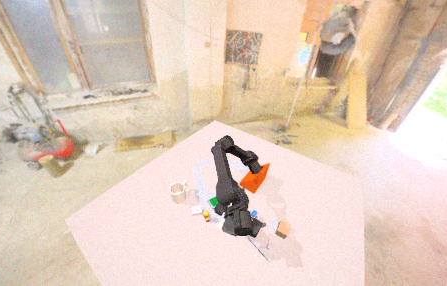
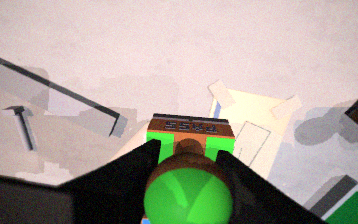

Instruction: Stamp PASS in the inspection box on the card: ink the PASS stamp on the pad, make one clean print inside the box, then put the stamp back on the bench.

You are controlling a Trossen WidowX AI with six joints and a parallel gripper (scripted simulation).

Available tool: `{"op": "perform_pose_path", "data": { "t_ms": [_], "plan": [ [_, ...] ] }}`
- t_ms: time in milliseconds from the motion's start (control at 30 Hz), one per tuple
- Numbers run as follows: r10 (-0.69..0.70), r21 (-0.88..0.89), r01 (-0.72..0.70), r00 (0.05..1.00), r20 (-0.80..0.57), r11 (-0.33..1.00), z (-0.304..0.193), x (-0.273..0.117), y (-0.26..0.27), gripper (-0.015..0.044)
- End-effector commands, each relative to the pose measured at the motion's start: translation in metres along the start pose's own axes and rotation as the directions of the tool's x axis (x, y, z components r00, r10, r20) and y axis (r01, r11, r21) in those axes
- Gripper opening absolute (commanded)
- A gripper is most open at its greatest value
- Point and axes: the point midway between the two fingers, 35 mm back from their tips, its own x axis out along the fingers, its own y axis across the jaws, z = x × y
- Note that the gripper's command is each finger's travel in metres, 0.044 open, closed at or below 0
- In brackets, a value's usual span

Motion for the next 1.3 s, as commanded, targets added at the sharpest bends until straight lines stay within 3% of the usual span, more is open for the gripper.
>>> {"op": "perform_pose_path", "data": {
  "t_ms": [0, 1267],
  "plan": [
    [-0.004, -0.008, 0.004, 1.0, 0.002, 1.0, -0.005, -0.002, -0.02, 0.0],
    [-0.021, -0.011, 0.021, 1.0, -0.005, 1.0, -0.102, 0.006, -0.17, 0.0]
  ]
}}
